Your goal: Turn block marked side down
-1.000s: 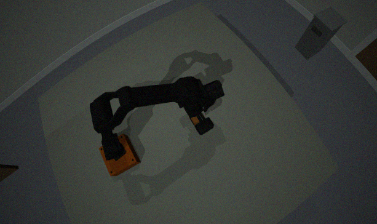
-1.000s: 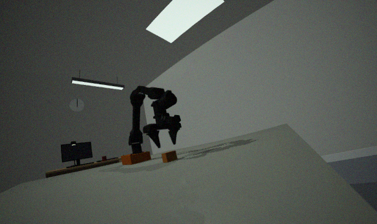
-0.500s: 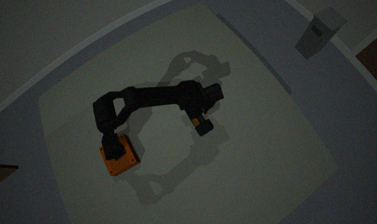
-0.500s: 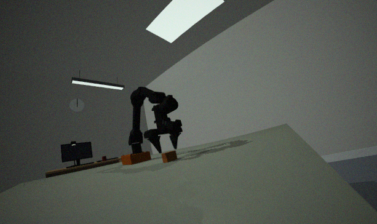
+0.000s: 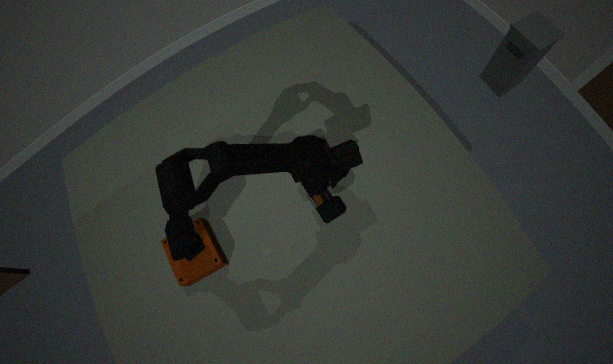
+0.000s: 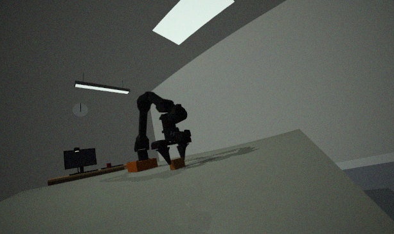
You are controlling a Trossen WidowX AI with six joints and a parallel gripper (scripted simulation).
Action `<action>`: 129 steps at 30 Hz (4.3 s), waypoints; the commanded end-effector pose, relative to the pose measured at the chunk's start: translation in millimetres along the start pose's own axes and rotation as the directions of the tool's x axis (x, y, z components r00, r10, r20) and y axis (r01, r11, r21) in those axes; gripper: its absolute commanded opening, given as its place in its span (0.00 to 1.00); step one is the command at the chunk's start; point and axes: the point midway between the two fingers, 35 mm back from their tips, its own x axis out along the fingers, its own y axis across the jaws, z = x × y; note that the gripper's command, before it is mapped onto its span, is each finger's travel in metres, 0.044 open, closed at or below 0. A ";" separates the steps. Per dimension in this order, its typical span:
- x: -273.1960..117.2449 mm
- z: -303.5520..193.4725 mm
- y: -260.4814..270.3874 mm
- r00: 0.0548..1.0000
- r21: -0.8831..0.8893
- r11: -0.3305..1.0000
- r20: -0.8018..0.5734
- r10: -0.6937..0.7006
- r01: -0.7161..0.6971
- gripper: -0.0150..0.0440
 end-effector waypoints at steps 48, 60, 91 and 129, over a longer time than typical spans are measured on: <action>-18.9 3.1 -1.3 0.985 0.011 1.000 0.175 -0.002 0.000 0.25; -14.7 1.6 -1.5 0.936 0.011 1.000 0.352 -0.003 -0.001 0.25; 6.3 6.9 -3.3 0.775 0.011 1.000 0.632 -0.008 0.001 0.25; 18.3 -9.9 -0.3 0.417 0.005 1.000 0.909 -0.006 0.004 0.25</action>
